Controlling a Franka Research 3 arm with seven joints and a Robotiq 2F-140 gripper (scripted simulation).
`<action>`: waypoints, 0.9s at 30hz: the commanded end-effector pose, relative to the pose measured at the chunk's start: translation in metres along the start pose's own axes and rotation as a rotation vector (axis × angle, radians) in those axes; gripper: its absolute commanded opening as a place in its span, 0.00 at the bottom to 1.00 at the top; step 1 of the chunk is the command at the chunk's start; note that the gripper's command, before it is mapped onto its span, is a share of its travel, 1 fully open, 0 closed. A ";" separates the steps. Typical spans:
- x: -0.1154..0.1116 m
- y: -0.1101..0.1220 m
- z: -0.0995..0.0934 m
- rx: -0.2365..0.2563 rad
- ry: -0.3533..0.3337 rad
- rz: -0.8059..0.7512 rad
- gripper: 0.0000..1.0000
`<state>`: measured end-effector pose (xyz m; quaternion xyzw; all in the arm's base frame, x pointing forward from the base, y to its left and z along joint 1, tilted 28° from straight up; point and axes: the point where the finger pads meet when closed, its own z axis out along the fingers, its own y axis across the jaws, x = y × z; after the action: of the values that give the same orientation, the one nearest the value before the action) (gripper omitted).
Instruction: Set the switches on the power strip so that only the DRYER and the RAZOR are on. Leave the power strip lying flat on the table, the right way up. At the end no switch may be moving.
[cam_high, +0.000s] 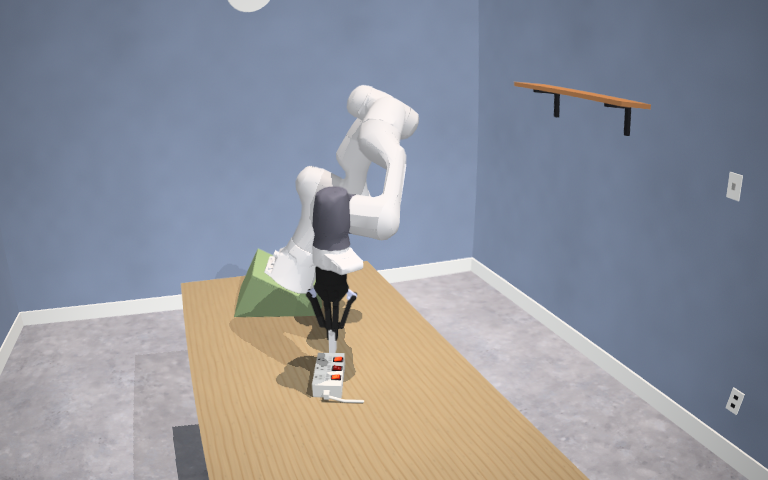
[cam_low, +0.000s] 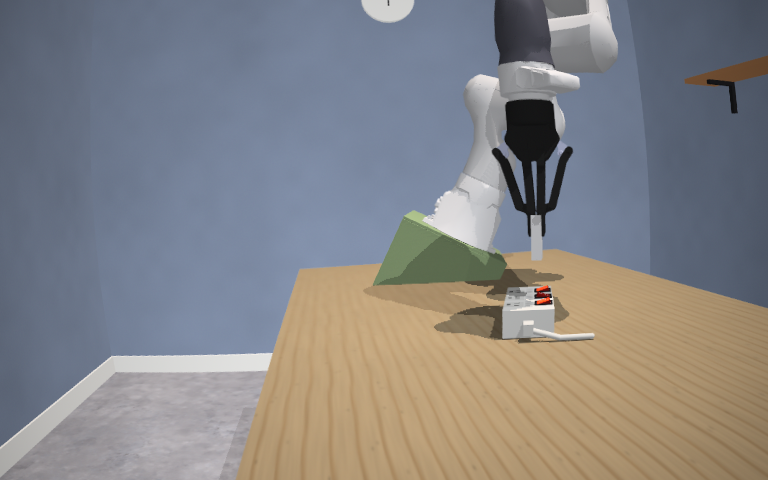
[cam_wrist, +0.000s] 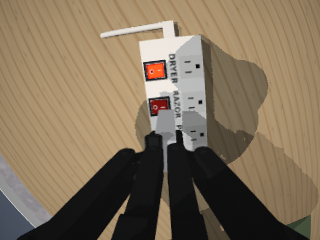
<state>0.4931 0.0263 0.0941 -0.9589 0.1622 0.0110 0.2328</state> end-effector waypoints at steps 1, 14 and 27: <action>-0.001 -0.001 0.001 0.014 0.000 -0.083 0.00; -0.001 -0.001 0.006 0.015 0.000 -0.083 0.00; -0.001 -0.001 0.019 0.015 0.000 -0.083 0.00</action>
<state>0.4919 0.0333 0.0816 -0.9623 0.1277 0.0041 0.2402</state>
